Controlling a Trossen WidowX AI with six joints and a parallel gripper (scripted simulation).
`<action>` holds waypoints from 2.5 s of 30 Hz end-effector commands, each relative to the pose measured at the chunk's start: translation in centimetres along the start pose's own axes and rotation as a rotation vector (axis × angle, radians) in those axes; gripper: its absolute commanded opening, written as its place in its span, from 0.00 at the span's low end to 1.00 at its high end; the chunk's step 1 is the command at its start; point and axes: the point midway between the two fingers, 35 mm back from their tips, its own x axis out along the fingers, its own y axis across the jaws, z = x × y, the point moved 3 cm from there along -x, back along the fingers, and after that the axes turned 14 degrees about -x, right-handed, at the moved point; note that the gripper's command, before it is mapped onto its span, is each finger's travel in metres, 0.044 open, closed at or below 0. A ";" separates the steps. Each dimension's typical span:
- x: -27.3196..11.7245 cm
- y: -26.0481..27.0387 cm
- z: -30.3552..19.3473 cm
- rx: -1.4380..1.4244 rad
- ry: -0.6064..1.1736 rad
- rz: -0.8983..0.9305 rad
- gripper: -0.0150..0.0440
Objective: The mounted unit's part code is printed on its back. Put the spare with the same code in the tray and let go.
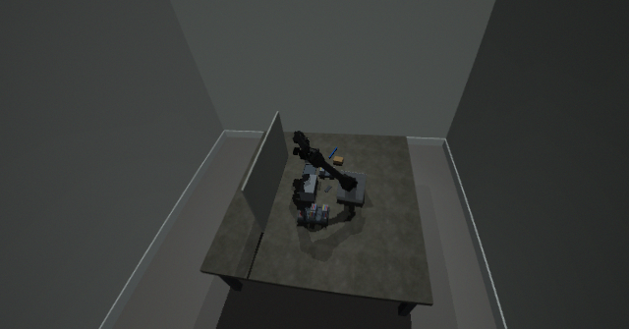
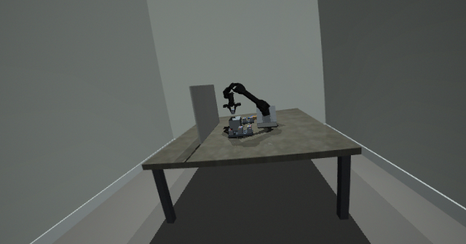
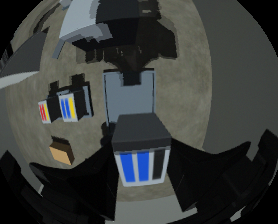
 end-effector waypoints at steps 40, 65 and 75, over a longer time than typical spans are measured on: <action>4.1 0.0 0.1 0.005 -0.005 -0.002 0.25; 6.3 0.2 0.4 0.005 -0.007 -0.002 0.25; 7.2 0.2 0.5 0.005 -0.009 -0.003 0.25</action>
